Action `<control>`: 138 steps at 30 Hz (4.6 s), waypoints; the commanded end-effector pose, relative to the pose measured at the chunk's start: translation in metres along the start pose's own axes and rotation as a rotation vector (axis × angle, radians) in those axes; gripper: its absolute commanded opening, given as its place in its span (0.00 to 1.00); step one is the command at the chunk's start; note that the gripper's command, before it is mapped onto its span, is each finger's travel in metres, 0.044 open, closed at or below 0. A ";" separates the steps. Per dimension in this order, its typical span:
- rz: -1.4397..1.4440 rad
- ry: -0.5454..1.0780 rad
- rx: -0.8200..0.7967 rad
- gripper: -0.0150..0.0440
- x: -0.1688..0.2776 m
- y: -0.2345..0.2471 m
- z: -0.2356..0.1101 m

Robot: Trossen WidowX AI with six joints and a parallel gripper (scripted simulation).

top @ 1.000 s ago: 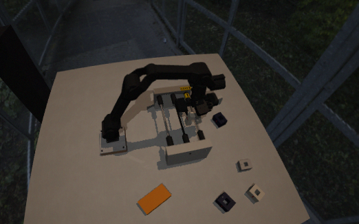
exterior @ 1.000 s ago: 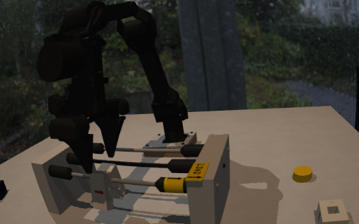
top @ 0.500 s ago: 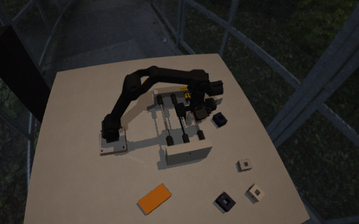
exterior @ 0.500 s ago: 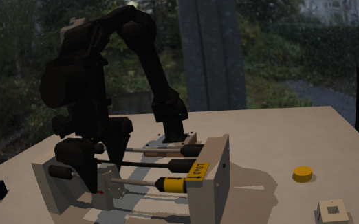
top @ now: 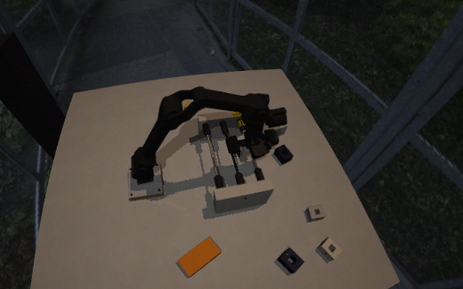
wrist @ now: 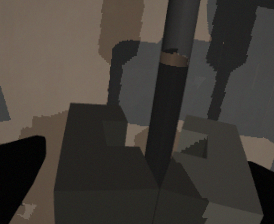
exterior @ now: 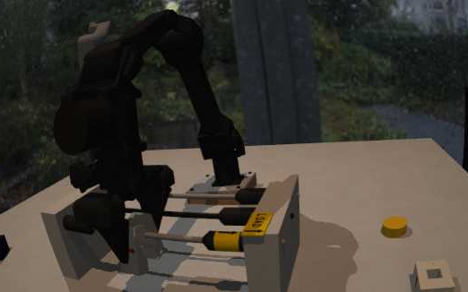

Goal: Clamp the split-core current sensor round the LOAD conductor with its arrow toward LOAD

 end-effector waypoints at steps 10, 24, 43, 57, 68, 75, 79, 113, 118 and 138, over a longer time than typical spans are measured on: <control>0.002 0.002 0.013 1.00 0.000 -0.002 0.019; 0.002 0.000 0.004 0.88 0.000 -0.001 0.015; 0.002 0.000 0.004 0.43 0.000 -0.001 0.015; 0.002 0.000 0.004 0.25 0.000 -0.001 0.015; 0.002 0.000 0.004 0.25 0.000 -0.001 0.015; 0.002 0.000 0.004 0.25 0.000 -0.001 0.015; 0.002 0.000 0.004 0.25 0.000 -0.001 0.015; 0.002 -0.028 -0.198 0.25 0.002 -0.012 -0.001; 0.004 -0.023 -0.179 0.25 0.001 -0.010 0.001; 0.004 -0.023 -0.179 0.83 0.001 -0.010 0.001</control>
Point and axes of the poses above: the point midway between the two fingers, 35 mm back from their tips, its own z axis out along the fingers, its own y axis across the jaws, x = y × z, the point moved 6 cm from there along -z, back along the fingers, and after that the axes turned 8 degrees about -z, right-handed, at the moved point
